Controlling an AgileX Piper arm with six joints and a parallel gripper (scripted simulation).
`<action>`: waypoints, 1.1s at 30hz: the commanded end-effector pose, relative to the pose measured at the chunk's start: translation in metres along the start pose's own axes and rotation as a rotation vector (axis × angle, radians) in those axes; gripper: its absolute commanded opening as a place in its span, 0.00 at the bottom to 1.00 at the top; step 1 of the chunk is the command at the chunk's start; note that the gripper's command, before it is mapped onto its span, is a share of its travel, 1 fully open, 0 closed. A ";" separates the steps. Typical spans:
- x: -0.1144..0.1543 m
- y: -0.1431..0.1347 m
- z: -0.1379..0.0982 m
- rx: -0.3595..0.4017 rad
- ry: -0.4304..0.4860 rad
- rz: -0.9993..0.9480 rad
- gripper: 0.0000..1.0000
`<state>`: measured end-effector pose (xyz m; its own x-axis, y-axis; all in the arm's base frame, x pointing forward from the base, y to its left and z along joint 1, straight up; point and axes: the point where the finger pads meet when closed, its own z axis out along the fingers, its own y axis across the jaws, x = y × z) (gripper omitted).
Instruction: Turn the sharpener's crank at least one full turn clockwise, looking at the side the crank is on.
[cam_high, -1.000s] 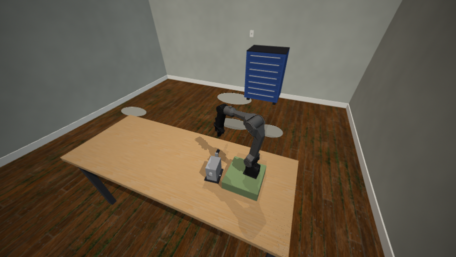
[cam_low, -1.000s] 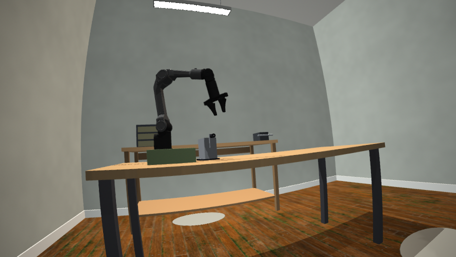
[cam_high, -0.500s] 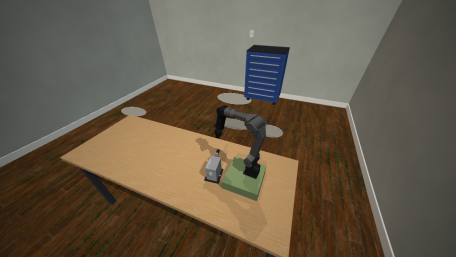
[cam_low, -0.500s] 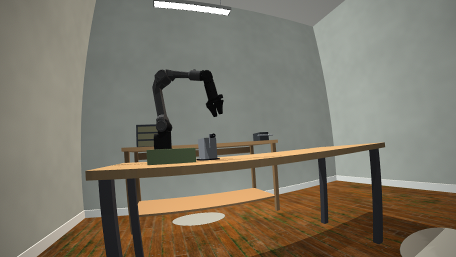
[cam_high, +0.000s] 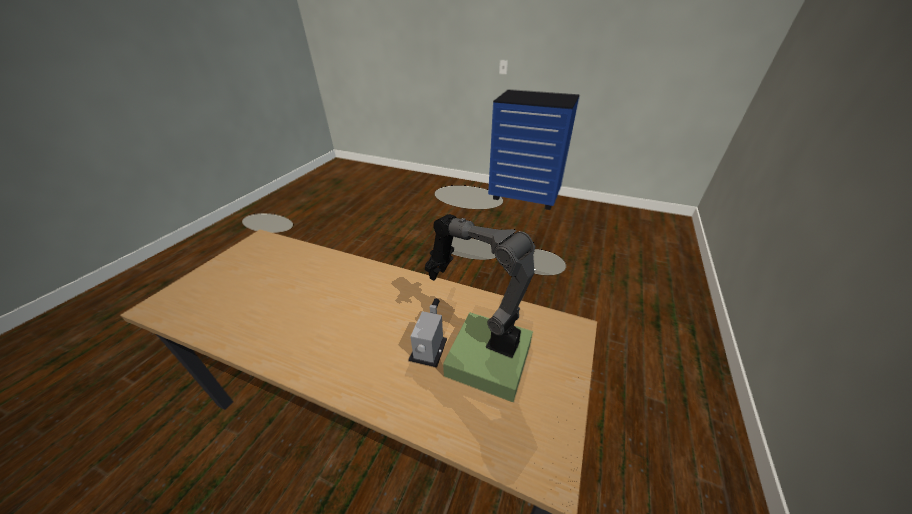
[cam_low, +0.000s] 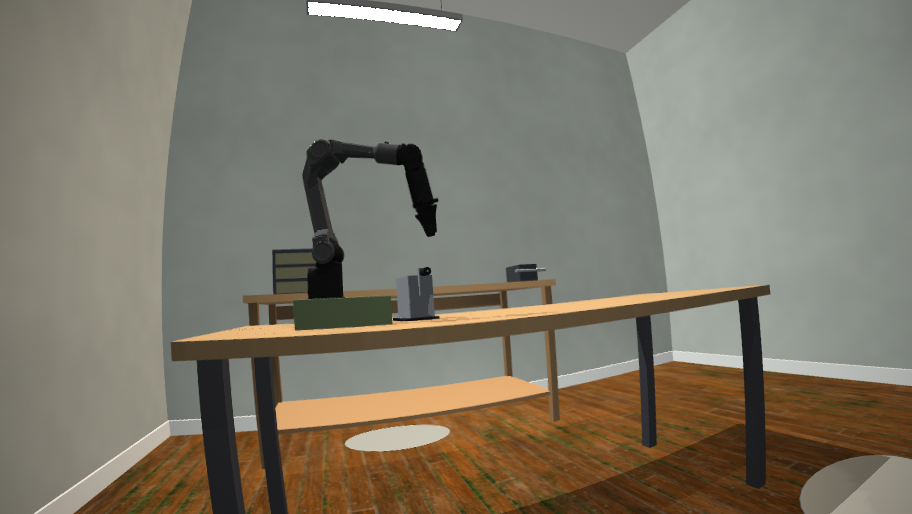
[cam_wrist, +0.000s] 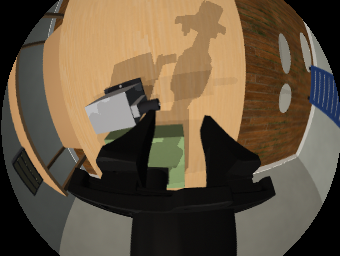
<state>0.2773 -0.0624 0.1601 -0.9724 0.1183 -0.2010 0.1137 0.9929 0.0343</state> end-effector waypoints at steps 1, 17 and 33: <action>0.000 0.000 -0.001 0.002 -0.002 0.004 0.69; 0.013 0.010 0.006 -0.005 0.014 0.503 0.69; 0.029 0.021 0.013 -0.004 0.031 1.003 0.69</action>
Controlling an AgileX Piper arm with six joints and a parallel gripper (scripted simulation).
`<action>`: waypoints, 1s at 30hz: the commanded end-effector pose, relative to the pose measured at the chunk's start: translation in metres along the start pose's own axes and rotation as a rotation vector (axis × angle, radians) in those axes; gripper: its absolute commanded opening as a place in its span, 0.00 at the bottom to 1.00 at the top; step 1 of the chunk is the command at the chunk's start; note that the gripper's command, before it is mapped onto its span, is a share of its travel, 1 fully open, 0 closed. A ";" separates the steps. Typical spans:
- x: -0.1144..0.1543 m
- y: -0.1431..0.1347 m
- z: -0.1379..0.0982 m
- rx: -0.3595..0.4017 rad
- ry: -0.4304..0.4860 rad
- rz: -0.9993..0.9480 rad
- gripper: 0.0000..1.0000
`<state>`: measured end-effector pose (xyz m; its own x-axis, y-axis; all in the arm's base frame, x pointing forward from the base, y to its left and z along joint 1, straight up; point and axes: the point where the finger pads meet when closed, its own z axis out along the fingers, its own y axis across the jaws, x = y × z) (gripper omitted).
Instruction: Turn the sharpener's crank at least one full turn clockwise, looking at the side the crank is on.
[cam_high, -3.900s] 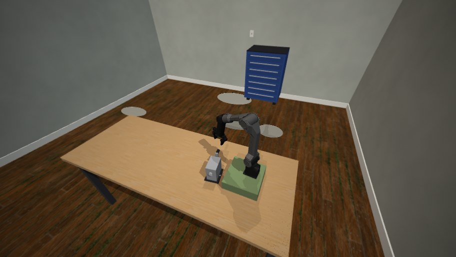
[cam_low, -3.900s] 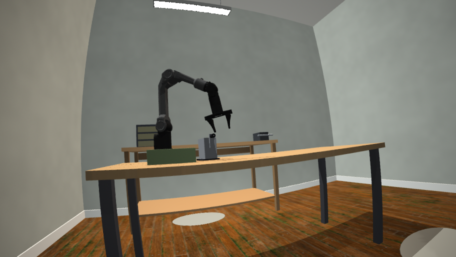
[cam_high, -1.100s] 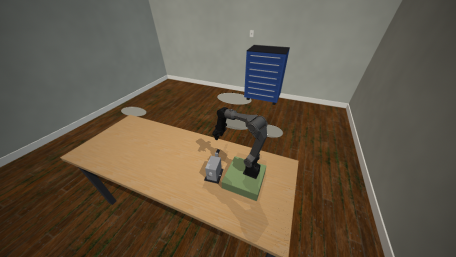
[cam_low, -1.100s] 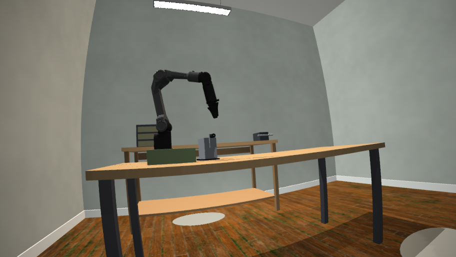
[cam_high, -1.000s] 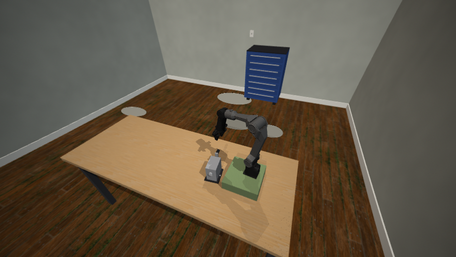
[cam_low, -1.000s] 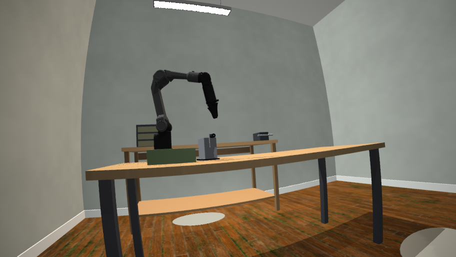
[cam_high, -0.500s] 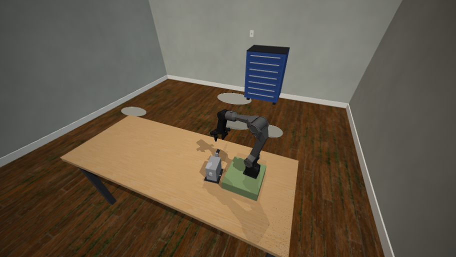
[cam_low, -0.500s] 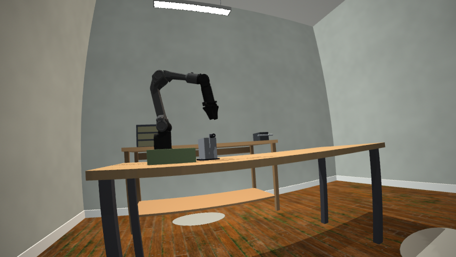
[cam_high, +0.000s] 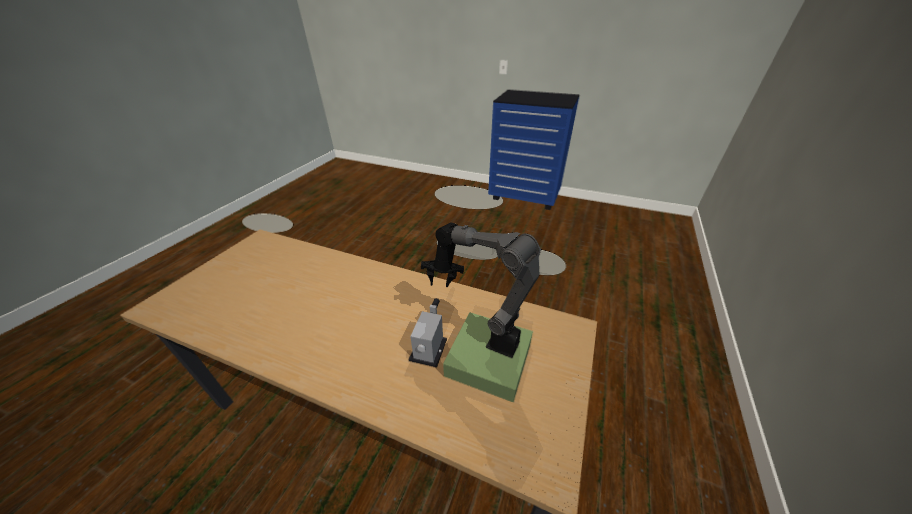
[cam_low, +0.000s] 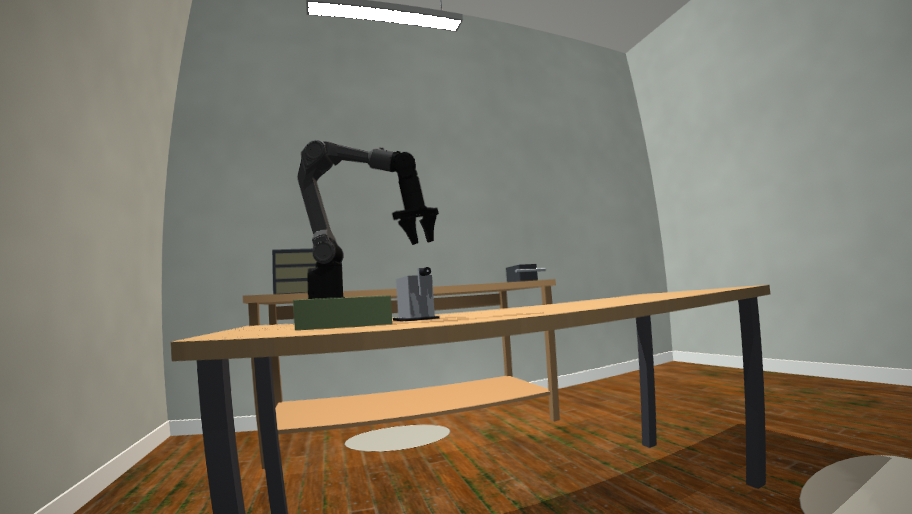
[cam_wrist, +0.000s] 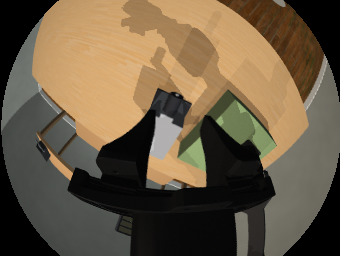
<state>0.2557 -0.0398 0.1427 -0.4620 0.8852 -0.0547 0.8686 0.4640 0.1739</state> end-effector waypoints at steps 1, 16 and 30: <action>0.003 -0.001 0.000 -0.001 -0.003 0.033 0.69; 0.005 -0.002 0.022 0.007 0.009 0.281 0.69; 0.005 -0.002 0.047 0.004 0.006 0.282 0.69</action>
